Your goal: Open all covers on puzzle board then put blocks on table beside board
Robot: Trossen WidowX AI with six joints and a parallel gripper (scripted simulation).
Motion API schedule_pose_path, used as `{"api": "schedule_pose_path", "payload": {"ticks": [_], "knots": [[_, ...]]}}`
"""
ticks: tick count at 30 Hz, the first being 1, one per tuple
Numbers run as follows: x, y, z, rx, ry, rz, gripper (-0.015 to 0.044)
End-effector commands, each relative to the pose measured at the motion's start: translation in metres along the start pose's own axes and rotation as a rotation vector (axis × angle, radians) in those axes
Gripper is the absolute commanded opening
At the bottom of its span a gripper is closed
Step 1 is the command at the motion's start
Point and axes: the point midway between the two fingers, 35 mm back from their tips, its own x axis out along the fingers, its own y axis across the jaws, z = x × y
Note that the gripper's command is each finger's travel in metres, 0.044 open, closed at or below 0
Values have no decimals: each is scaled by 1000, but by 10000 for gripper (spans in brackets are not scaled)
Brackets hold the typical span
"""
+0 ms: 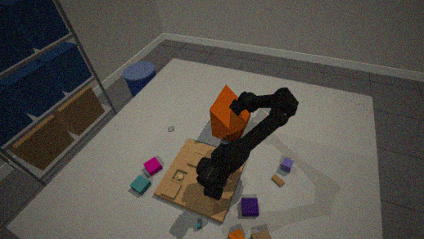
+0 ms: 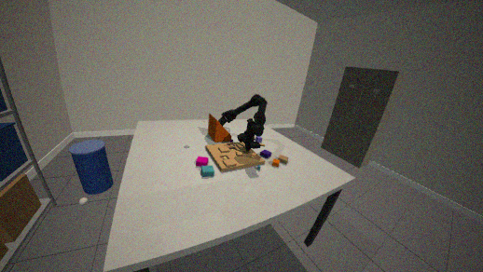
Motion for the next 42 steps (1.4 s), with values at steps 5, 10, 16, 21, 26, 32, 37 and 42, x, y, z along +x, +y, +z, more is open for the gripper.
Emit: {"api": "schedule_pose_path", "payload": {"ticks": [5, 10, 16, 21, 26, 32, 37, 42], "knots": [[0, 10, -2, 2, 4, 2, 0], [0, 14, -1, 1, 4, 2, 0], [0, 22, 0, 1, 4, 2, 0], [0, 28, 2, 1, 4, 3, 0], [0, 32, 3, 1, 4, 3, 0], [0, 38, 6, 1, 4, 3, 0], [0, 44, 8, 0, 4, 3, 0], [0, 50, 11, 0, 4, 3, 0]]}}
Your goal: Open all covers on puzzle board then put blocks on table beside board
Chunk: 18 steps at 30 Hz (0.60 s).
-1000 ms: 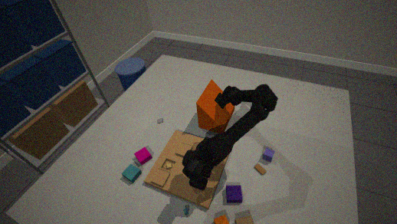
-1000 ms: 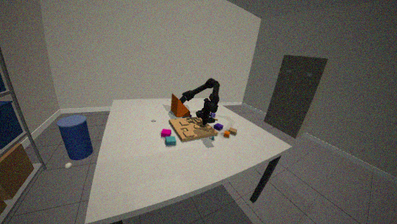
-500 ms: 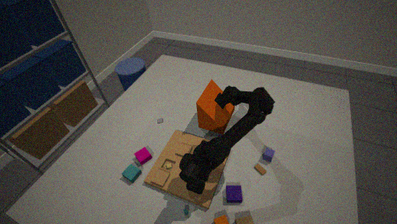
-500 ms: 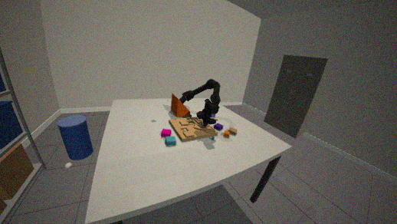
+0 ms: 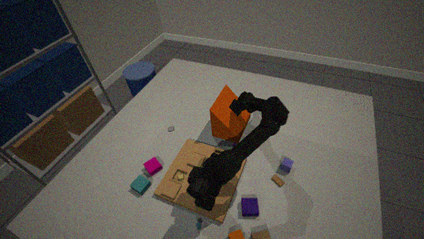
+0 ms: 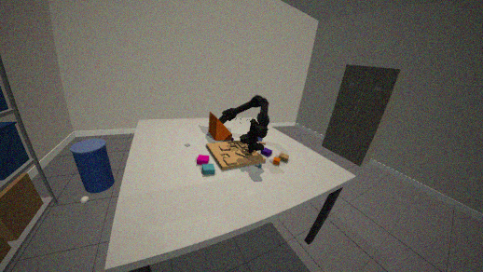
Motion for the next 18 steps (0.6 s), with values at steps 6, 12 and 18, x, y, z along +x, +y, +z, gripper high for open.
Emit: {"api": "schedule_pose_path", "payload": {"ticks": [6, 12, 18], "knots": [[0, 8, 4, -6, 3, 3, 0], [-1, 14, 9, -6, 3, 3, 0], [-1, 20, 14, -7, 3, 3, 0]]}}
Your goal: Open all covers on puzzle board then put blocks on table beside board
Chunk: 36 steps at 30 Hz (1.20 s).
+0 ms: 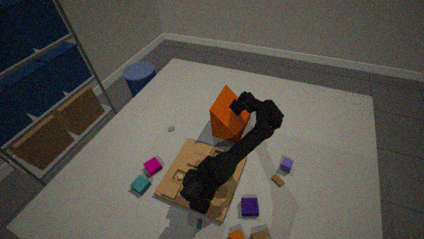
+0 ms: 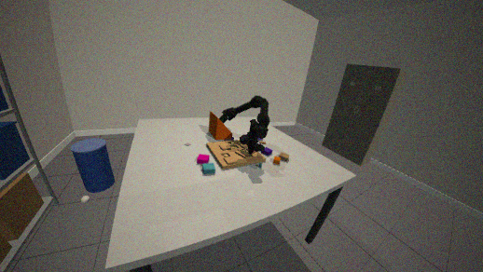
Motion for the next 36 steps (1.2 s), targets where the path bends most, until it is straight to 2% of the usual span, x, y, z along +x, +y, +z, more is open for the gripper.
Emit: {"api": "schedule_pose_path", "payload": {"ticks": [1, 22, 36], "knots": [[0, 4, 3, -5, 2, 2, 0], [-1, 17, 22, -6, 1, 3, 0], [-18, 19, 23, -6, 0, 3, 0]]}}
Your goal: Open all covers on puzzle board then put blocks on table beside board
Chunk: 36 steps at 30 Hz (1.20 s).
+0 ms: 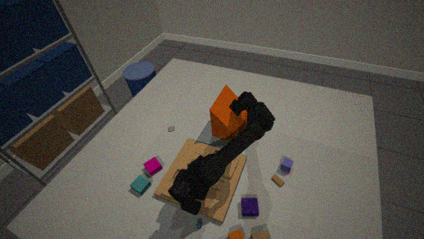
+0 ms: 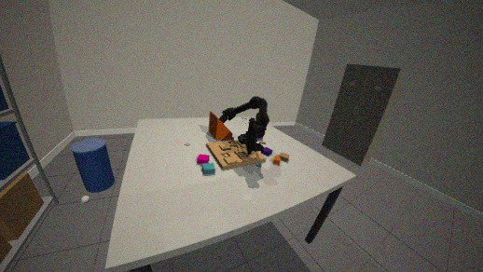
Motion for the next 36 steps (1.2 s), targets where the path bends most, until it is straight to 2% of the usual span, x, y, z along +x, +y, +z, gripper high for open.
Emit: {"api": "schedule_pose_path", "payload": {"ticks": [1, 26, 36], "knots": [[-5, 1, 1, -5, -5, 1, 0], [-32, -1, 2, 1, -1, 0, 0], [-43, -36, 8, -49, -15, -6, 0]]}}
